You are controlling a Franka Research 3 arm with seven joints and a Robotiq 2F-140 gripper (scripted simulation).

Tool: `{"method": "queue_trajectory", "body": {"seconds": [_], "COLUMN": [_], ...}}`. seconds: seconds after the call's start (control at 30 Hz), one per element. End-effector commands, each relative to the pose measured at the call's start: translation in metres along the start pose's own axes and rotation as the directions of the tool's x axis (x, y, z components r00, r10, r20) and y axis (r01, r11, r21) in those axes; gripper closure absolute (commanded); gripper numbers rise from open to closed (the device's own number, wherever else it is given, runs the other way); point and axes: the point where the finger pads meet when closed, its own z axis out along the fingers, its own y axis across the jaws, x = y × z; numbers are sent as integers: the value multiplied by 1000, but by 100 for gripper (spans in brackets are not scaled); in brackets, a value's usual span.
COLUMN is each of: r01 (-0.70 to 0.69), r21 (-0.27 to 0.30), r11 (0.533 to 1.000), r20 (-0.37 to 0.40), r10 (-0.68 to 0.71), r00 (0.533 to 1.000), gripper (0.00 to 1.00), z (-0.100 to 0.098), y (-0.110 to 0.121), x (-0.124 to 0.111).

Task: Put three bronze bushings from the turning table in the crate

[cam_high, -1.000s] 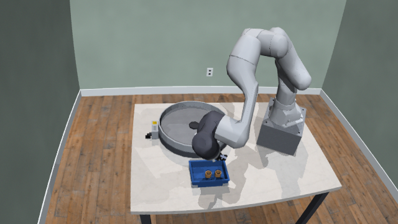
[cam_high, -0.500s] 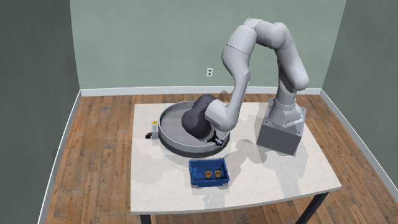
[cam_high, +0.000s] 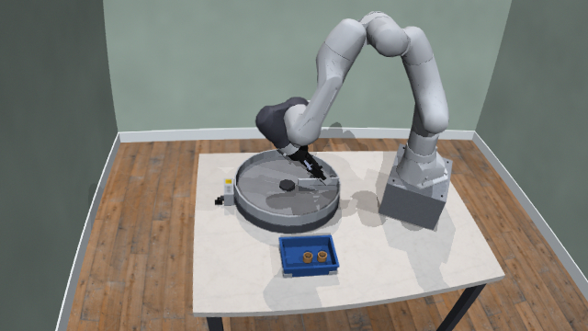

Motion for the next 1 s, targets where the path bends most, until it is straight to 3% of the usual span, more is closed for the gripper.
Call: {"method": "queue_trajectory", "body": {"seconds": [0.0, 0.17, 0.33, 0.97], "r01": [-78, -189, -218, -225], "r21": [-97, -191, -215, -221], "r11": [992, 963, 952, 949], "r20": [6, -11, -17, -19], "r10": [79, 191, 219, 226], "r00": [997, 982, 976, 974], "gripper": [94, 94, 94, 94], "z": [12, 24, 27, 28], "y": [-39, -86, -98, -101], "x": [8, 20, 24, 25]}}
